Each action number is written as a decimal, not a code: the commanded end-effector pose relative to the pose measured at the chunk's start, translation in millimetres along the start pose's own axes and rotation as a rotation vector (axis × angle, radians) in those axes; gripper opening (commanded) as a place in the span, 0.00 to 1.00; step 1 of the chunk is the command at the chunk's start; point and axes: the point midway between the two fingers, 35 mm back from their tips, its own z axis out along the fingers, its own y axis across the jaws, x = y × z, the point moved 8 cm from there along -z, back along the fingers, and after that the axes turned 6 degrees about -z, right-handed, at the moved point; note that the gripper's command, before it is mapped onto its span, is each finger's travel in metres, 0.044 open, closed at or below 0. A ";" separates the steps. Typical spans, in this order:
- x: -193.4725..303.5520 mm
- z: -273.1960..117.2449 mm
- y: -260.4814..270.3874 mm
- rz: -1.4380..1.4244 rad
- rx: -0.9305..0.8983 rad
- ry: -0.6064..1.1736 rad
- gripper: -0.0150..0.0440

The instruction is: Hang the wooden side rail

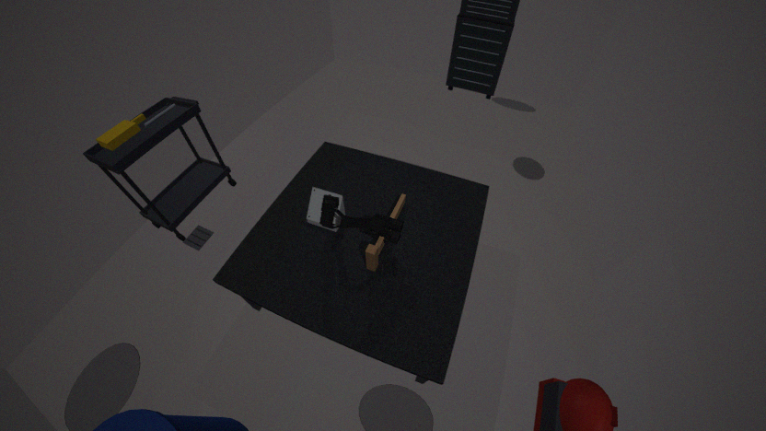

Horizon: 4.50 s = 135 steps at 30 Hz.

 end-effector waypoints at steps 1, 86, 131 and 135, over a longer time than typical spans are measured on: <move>1.8 -1.1 -1.3 -0.002 0.004 0.004 0.25; 11.0 -1.3 0.0 -0.002 0.004 0.004 0.25; 15.9 -0.9 1.1 -0.002 0.004 0.004 0.25; 16.3 -0.9 0.9 -0.002 0.004 0.004 0.25</move>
